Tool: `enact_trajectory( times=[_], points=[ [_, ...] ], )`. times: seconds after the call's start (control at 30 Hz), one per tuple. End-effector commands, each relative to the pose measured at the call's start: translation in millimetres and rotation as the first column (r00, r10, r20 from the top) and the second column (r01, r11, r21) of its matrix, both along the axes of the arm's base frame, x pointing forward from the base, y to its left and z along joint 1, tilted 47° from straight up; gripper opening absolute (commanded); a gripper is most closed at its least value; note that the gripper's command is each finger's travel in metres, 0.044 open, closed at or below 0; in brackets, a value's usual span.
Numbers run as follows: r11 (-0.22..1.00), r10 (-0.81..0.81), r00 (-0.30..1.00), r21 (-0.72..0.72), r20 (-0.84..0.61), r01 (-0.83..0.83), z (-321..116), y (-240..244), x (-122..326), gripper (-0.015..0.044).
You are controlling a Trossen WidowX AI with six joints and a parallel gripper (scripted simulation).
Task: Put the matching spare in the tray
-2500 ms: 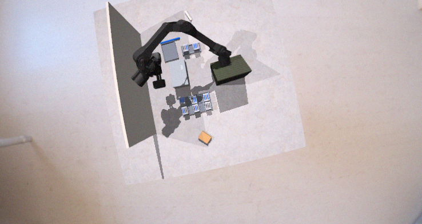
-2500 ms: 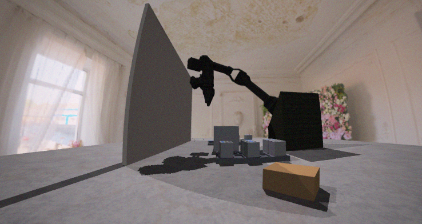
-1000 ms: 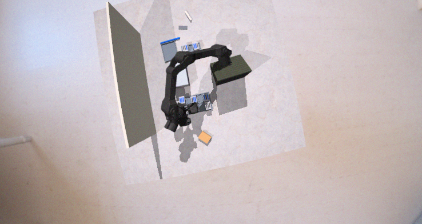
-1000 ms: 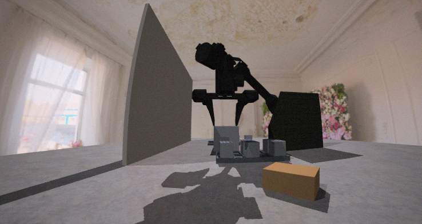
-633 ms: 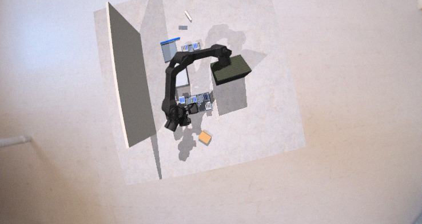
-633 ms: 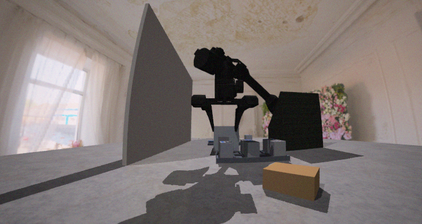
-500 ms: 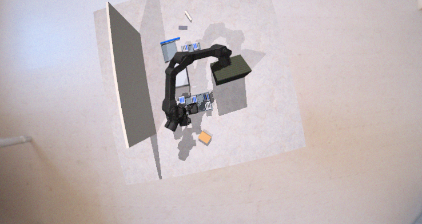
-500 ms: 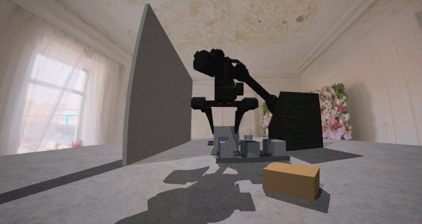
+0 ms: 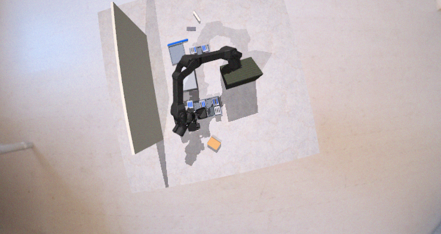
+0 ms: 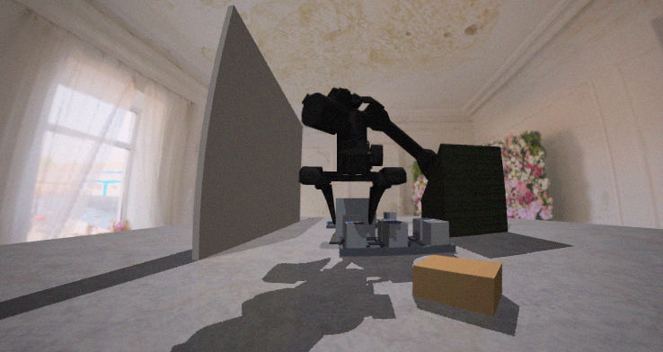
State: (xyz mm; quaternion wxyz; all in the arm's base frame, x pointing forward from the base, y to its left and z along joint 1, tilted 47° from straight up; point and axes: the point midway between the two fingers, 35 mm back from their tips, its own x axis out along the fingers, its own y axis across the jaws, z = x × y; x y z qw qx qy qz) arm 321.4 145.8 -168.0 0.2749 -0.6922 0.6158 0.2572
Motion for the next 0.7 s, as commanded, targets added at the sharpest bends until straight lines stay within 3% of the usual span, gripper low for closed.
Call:
enact_trajectory(
  times=[0.0, 0.67],
  points=[
    [1.000, 0.007, 1.000, -0.010, -0.008, -0.007, -4.8, -7.0, -1.5, 0.0300],
    [1.000, 0.006, 1.000, -0.013, -0.007, -0.006, -21.2, -26.3, -0.5, 0.0300]
  ],
)
